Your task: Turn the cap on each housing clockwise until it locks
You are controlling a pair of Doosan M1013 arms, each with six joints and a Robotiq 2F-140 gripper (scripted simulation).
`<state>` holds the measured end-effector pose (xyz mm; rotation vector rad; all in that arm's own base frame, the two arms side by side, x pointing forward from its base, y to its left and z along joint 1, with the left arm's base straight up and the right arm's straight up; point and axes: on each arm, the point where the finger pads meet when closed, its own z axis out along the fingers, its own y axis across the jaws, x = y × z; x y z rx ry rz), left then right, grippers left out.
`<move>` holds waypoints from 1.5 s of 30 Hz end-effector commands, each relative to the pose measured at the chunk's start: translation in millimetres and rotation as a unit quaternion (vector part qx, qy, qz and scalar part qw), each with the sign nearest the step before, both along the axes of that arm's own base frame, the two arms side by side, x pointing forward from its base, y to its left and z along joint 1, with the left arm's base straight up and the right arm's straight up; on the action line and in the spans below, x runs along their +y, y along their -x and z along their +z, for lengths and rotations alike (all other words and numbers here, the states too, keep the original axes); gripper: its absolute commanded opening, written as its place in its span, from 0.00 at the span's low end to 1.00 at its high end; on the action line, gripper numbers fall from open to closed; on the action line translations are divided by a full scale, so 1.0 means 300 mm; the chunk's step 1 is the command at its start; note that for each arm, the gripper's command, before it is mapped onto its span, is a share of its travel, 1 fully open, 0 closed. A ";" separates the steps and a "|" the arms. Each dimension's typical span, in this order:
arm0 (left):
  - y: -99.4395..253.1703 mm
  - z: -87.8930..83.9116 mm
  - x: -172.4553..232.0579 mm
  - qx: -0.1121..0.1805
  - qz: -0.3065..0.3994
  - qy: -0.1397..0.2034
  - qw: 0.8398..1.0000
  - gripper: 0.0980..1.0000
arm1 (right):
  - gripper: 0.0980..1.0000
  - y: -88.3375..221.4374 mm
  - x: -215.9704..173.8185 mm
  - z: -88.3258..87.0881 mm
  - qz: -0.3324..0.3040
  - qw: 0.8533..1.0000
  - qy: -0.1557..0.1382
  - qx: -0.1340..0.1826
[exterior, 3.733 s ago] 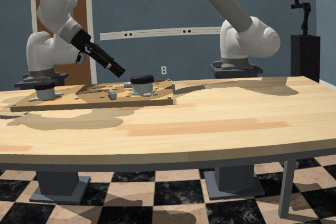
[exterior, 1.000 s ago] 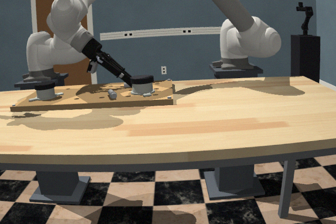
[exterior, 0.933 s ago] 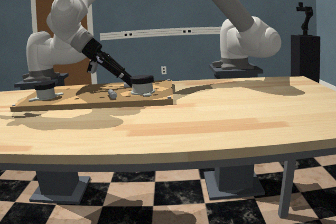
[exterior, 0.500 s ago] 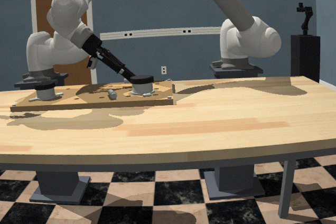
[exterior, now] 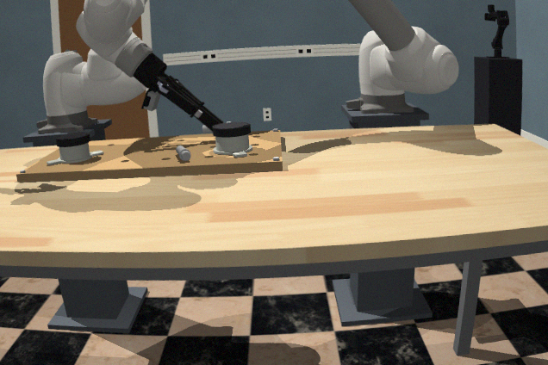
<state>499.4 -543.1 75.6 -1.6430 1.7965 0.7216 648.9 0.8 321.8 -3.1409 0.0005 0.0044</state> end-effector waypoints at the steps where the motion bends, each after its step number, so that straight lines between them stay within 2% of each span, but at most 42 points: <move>1: -0.001 0.004 -0.001 -0.001 0.000 0.001 1.000 0.00 | 1.00 -0.001 0.000 0.002 0.000 1.000 0.000 -0.001; 21: -0.001 0.004 -0.001 -0.001 0.000 0.001 1.000 0.00 | 1.00 -0.001 0.000 0.002 0.000 1.000 0.000 -0.001; 23: -0.004 0.017 0.008 -0.001 0.000 0.001 1.000 0.00 | 1.00 -0.001 0.000 0.002 0.000 1.000 0.000 -0.001; 27: -0.019 0.081 0.055 0.000 -0.001 0.001 1.000 0.00 | 1.00 -0.001 0.000 0.002 0.000 1.000 0.000 -0.001; 29: -0.019 0.081 0.055 0.000 -0.001 0.001 1.000 0.00 | 1.00 -0.001 0.000 0.002 0.000 1.000 0.000 -0.001; 42: -0.063 0.343 0.274 0.001 -0.002 0.000 1.000 0.00 | 1.00 -0.001 0.000 0.002 0.000 1.000 0.000 -0.001; 44: -0.067 0.379 0.307 0.001 -0.002 0.000 1.000 0.00 | 1.00 -0.001 0.000 0.002 0.000 1.000 0.000 -0.001; 45: -0.067 0.379 0.307 0.001 -0.002 0.000 1.000 0.00 | 1.00 -0.001 0.000 0.002 0.000 1.000 0.000 -0.001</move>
